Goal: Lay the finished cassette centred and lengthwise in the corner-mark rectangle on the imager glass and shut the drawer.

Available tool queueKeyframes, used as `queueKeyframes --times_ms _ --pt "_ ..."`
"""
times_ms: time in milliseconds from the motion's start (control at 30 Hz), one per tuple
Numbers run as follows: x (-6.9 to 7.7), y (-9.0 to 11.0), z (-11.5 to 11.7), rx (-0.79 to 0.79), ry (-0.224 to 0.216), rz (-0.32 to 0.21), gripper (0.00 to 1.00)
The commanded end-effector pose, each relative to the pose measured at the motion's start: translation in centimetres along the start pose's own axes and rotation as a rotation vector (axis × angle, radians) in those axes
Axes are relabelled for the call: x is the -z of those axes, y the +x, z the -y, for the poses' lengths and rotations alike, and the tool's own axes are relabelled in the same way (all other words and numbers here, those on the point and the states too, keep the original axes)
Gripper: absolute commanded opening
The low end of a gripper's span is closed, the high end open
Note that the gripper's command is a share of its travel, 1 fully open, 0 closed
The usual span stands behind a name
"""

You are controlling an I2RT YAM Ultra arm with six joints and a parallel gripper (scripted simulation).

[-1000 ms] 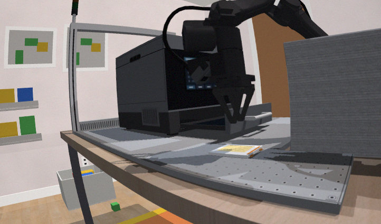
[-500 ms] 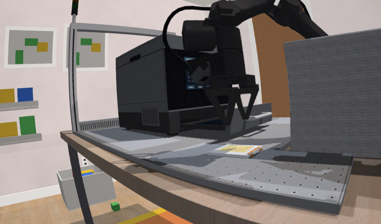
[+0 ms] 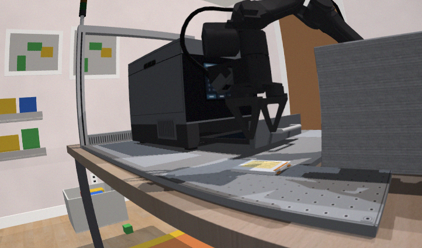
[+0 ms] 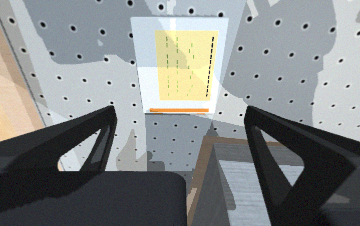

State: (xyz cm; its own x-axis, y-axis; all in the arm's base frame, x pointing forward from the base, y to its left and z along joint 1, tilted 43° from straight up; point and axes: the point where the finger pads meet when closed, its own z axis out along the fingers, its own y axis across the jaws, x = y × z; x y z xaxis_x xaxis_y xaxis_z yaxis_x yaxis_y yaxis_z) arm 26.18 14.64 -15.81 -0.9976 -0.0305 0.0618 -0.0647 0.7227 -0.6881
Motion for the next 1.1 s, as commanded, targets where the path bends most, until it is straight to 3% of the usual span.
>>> queueKeyframes --times_ms 0,967,1067 --pt "1.9 -0.8 -0.3 -0.014 -0.023 0.042 1.0" --pt "1.9 -0.8 -0.3 -0.014 -0.023 0.042 1.0" --pt "-0.2 -0.1 0.1 0.002 0.001 0.018 1.0"
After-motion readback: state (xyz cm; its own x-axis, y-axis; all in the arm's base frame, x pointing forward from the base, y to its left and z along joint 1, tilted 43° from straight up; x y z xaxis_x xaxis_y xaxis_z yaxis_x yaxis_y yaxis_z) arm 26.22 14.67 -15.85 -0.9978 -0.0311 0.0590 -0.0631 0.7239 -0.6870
